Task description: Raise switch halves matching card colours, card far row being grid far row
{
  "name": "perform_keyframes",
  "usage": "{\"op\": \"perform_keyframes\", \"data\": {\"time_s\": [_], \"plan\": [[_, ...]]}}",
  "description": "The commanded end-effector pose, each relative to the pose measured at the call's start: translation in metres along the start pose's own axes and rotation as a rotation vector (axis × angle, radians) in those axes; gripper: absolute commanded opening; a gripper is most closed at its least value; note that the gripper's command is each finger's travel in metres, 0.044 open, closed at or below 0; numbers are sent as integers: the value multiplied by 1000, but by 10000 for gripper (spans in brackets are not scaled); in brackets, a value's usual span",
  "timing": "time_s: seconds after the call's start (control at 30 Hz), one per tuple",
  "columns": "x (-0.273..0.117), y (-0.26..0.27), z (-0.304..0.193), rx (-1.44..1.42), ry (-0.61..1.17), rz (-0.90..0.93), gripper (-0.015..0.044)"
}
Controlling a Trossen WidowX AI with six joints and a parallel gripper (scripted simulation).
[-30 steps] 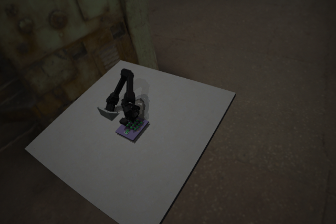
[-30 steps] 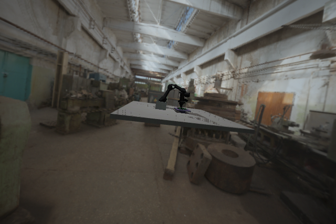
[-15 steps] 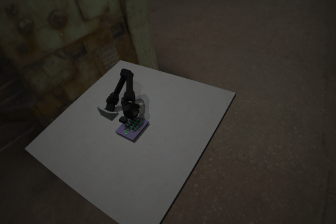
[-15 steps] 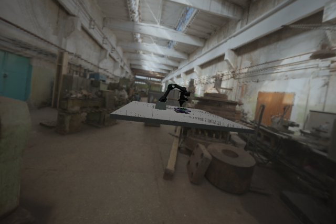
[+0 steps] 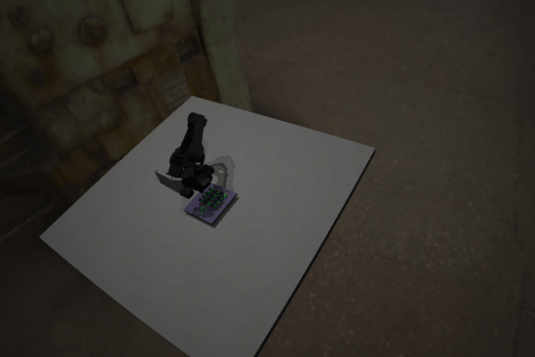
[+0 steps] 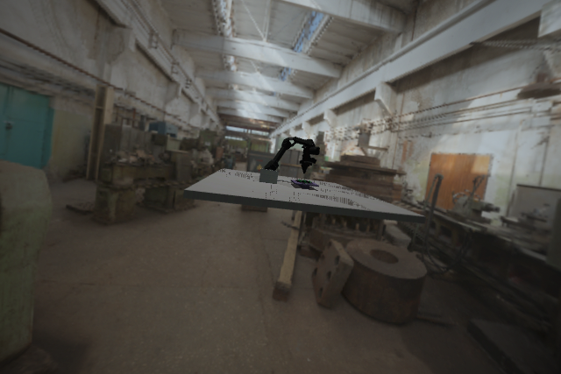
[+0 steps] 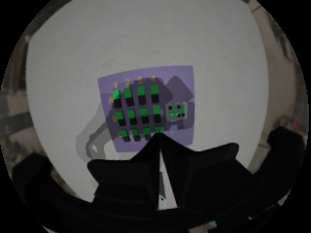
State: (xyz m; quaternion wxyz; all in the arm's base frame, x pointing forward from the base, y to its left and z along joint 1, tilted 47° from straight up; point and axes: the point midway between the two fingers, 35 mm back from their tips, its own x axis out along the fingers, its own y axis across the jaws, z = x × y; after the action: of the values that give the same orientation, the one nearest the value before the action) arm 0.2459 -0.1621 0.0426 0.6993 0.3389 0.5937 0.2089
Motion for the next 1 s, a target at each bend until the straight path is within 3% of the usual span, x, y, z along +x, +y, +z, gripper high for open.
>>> {"op": "perform_keyframes", "data": {"time_s": [0.0, 0.13, 0.97], "plan": [[8, -4, 1, -15, -4, -3, 0], [35, -4, 0, -16, -25, -2, 0], [59, -3, 0, -16, -25, -1, 0]]}}
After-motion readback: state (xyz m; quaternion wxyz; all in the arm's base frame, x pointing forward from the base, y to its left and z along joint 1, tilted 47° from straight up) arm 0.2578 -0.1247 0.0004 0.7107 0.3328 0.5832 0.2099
